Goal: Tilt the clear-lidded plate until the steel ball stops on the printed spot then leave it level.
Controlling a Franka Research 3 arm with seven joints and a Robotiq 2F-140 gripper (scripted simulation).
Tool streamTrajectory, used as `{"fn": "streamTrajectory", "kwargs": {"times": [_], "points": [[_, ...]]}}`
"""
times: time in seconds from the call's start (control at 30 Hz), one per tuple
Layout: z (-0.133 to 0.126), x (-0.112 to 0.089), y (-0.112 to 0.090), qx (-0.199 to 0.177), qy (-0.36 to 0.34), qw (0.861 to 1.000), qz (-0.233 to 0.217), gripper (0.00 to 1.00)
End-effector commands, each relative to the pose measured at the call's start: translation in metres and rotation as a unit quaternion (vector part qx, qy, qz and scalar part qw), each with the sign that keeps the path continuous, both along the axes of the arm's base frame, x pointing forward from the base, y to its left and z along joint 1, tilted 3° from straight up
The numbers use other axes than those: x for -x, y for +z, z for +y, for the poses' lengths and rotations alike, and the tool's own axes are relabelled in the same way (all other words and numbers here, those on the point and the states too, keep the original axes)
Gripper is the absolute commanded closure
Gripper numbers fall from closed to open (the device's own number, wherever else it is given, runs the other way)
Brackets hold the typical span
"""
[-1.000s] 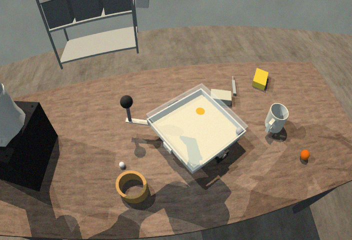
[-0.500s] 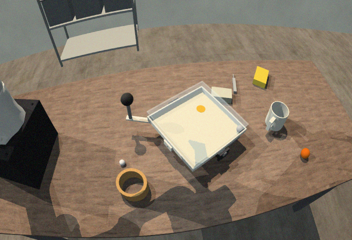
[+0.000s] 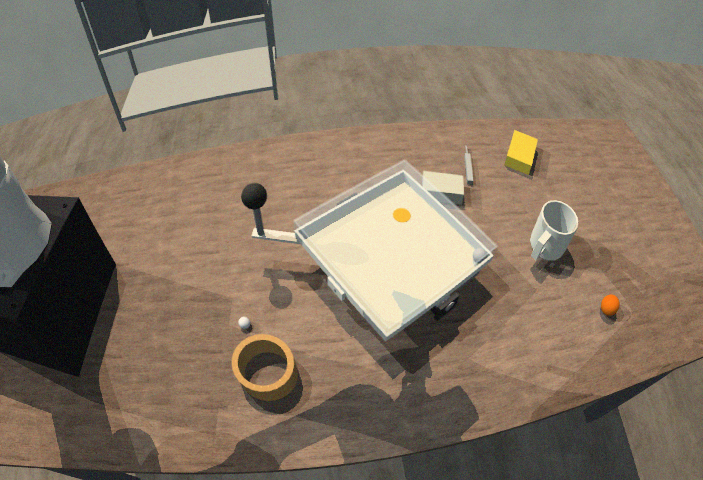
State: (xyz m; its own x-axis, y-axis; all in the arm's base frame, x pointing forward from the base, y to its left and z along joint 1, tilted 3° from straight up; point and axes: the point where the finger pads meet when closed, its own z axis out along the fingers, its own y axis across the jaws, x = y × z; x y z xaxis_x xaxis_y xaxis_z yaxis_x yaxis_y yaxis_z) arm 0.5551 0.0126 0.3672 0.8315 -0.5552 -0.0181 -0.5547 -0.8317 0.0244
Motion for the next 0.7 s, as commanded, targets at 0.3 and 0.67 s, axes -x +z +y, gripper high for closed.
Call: {"fn": "streamTrajectory", "kwargs": {"times": [0.3,0.67], "points": [[0.001,0.004,-0.001,0.0,-0.026,1.0,0.008,0.0],[-0.009,0.001,0.034,-0.003,-0.08,0.997,-0.009,0.0]]}}
